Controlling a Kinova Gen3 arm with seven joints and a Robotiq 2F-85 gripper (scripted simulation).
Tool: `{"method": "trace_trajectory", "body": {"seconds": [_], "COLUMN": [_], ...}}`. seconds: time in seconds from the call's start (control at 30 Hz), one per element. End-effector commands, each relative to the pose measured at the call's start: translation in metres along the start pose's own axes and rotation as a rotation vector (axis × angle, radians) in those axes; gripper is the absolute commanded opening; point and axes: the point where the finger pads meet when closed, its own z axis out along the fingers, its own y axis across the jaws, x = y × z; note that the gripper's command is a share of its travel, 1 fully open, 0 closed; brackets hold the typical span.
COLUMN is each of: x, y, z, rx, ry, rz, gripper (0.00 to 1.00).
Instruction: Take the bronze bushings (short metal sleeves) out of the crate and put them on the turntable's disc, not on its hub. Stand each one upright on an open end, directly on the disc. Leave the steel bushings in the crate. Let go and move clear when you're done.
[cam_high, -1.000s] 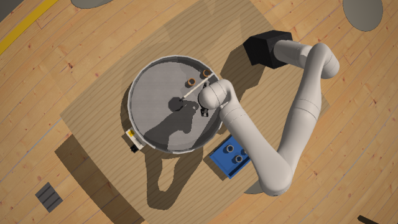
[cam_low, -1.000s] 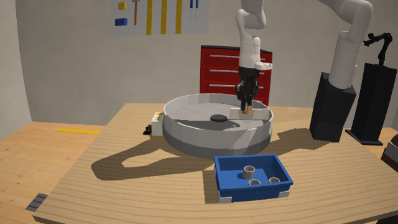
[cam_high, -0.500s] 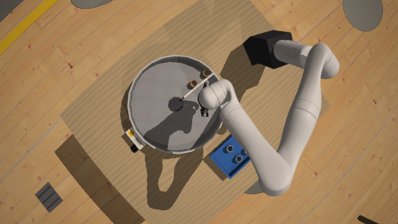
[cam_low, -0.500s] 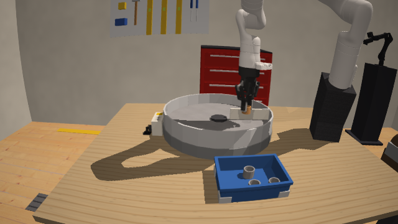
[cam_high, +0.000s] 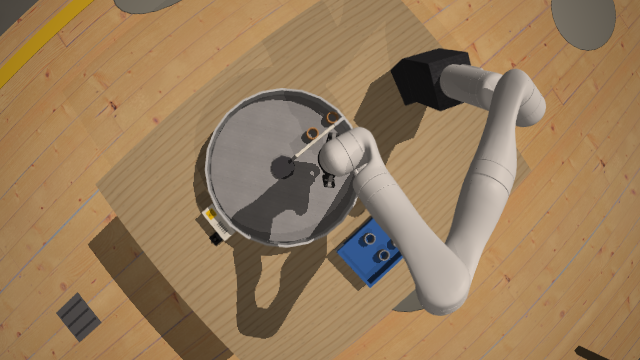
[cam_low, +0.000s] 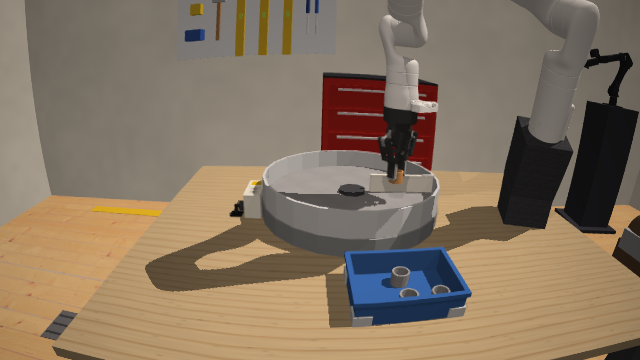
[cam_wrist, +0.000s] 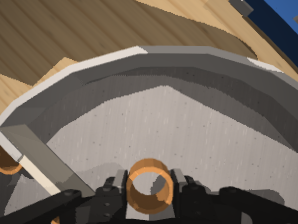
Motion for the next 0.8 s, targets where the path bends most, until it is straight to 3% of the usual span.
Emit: {"method": "trace_trajectory", "body": {"seconds": [0.0,0.77], "x": [0.000,0.000], "y": [0.000,0.000], "z": [0.000,0.031], "rx": [0.000,0.000], "ry": [-0.001,-0.001], "rz": [0.000,0.000], "gripper": [0.00,0.00]}}
